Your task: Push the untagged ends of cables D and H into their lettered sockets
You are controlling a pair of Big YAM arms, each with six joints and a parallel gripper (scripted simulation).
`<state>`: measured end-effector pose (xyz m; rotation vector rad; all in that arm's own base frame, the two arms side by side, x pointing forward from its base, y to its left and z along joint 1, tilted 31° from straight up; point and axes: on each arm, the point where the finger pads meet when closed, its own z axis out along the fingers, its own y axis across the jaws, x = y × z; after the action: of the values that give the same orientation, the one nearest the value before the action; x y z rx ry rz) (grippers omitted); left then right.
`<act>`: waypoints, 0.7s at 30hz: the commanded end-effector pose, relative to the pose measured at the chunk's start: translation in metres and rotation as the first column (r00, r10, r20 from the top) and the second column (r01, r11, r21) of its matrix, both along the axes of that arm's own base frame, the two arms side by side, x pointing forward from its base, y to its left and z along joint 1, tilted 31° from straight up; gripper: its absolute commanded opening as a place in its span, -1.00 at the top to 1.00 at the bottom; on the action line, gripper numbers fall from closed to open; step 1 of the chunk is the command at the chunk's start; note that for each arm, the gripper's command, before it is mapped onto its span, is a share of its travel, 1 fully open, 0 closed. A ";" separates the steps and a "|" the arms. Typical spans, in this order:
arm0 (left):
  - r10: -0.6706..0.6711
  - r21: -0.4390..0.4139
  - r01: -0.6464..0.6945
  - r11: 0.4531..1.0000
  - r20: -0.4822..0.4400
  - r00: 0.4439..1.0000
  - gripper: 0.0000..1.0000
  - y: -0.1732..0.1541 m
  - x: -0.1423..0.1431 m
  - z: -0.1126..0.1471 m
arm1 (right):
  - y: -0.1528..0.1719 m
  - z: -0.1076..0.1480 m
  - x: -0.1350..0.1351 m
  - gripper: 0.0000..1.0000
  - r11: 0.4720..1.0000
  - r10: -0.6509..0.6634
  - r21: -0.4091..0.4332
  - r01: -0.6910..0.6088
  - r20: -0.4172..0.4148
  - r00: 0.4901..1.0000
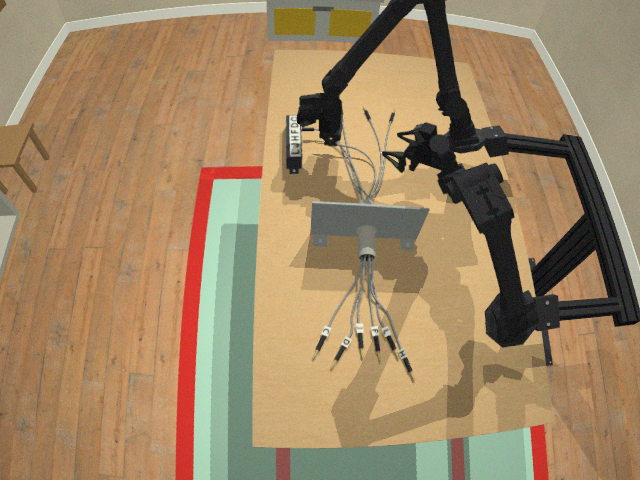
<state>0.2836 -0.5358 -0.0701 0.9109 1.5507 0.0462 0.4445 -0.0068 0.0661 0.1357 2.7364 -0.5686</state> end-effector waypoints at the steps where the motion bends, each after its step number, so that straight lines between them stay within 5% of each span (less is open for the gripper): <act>1: -0.001 -0.022 0.001 1.000 0.006 1.000 -1.00 -0.009 0.002 0.004 | -0.010 0.020 0.015 0.91 0.987 0.153 -0.040 -0.154 -0.011 0.988; 21: -0.001 -0.022 0.001 1.000 0.006 1.000 -1.00 -0.009 0.002 0.004 | -0.011 0.010 0.021 0.91 0.985 0.164 -0.042 -0.166 -0.060 0.985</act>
<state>0.2836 -0.5358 -0.0701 0.9109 1.5507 0.0462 0.4506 -0.0087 0.0707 -0.1290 2.7512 -0.5922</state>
